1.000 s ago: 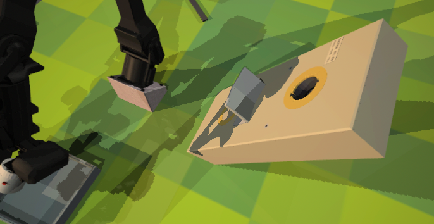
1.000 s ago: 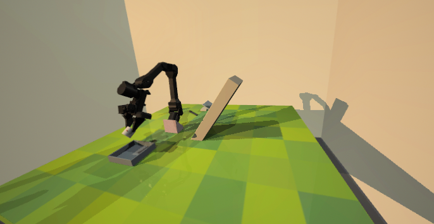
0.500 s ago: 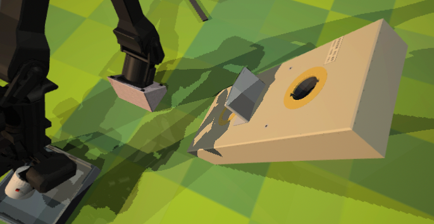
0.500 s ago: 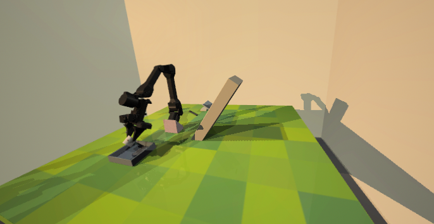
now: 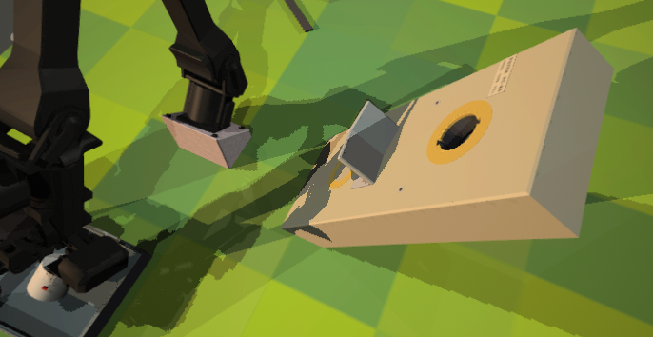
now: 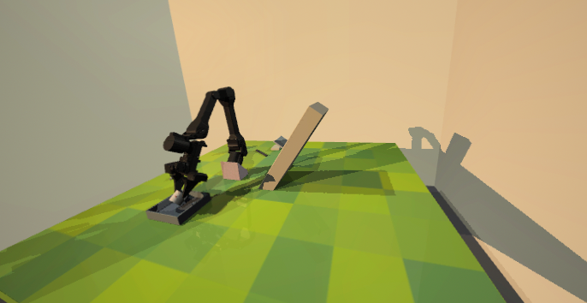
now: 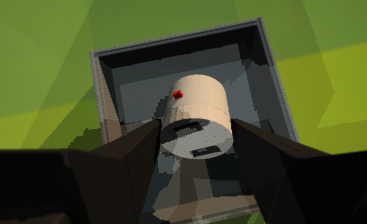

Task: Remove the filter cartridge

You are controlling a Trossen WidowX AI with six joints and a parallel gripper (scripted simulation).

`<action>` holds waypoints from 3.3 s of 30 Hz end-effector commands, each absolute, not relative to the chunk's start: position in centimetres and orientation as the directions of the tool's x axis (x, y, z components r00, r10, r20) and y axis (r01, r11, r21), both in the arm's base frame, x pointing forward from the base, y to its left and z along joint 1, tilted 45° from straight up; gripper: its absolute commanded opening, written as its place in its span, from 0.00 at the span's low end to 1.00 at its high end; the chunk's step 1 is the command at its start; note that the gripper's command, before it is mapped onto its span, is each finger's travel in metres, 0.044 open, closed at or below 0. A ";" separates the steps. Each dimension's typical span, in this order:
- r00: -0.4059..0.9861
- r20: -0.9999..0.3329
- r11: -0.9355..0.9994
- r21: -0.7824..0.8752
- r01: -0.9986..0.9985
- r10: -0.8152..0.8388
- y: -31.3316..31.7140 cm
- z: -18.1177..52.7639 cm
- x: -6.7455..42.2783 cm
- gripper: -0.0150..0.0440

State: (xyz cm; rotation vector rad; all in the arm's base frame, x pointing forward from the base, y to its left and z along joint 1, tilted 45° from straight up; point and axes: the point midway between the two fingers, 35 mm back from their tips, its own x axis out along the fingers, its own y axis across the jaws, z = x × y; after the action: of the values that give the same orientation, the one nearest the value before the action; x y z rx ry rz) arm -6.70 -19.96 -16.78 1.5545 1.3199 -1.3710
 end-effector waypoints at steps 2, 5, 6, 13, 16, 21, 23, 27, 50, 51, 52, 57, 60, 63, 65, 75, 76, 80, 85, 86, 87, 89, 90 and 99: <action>-0.065 -0.966 -0.263 -0.132 0.956 0.250 -20.0 -16.8 -6.7 0.61; -0.065 -0.966 -0.263 -0.132 0.956 0.250 -20.0 -16.8 -6.7 0.74; -0.065 -0.966 -0.263 -0.132 0.956 0.250 -20.0 -16.8 -6.7 0.79; -0.065 -0.966 -0.263 -0.132 0.956 0.250 -20.0 -16.8 -6.7 1.00; -0.065 -0.966 -0.263 -0.132 0.956 0.250 -20.9 -16.1 -6.8 1.00; -0.064 -0.966 -0.263 -0.132 0.956 0.250 -24.8 -11.7 -7.3 1.00; -0.064 -0.966 -0.263 -0.132 0.956 0.250 -24.8 -11.7 -7.3 1.00; -0.071 -0.969 -0.261 -0.134 0.956 0.239 -24.4 -12.6 -7.4 1.00; -0.071 -0.969 -0.261 -0.134 0.956 0.239 -24.4 -12.6 -7.4 1.00; -0.071 -0.969 -0.261 -0.134 0.956 0.239 -24.4 -12.6 -7.4 1.00; -0.071 -0.969 -0.261 -0.134 0.956 0.239 -24.4 -12.6 -7.4 1.00; -0.071 -0.969 -0.261 -0.134 0.956 0.239 -24.4 -12.6 -7.4 1.00; -0.071 -0.969 -0.261 -0.134 0.956 0.239 -24.4 -12.6 -7.4 1.00; -0.071 -0.969 -0.261 -0.134 0.956 0.239 -24.4 -12.6 -7.4 1.00; -0.071 -0.969 -0.261 -0.134 0.956 0.239 -24.4 -12.6 -7.4 1.00; -0.071 -0.969 -0.261 -0.134 0.956 0.239 -24.4 -12.6 -7.4 1.00; -0.071 -0.969 -0.261 -0.134 0.956 0.239 -24.4 -12.6 -7.4 1.00; -0.071 -0.969 -0.261 -0.134 0.956 0.239 -24.4 -12.6 -7.4 1.00; -0.071 -0.969 -0.261 -0.134 0.956 0.239 -24.4 -12.6 -7.4 1.00; -0.071 -0.969 -0.261 -0.134 0.956 0.239 -24.4 -12.6 -7.4 1.00; -0.071 -0.969 -0.261 -0.134 0.956 0.239 -24.4 -12.6 -7.4 1.00; -0.071 -0.969 -0.261 -0.134 0.956 0.239 -24.4 -12.6 -7.4 1.00; -0.071 -0.969 -0.261 -0.134 0.956 0.239 -24.4 -12.6 -7.4 1.00; -0.071 -0.969 -0.261 -0.134 0.956 0.239 -24.4 -12.6 -7.4 1.00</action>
State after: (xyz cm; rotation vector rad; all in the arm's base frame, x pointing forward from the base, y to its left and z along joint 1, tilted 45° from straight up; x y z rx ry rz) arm -7.45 -24.65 -12.53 1.5361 1.3099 -1.3832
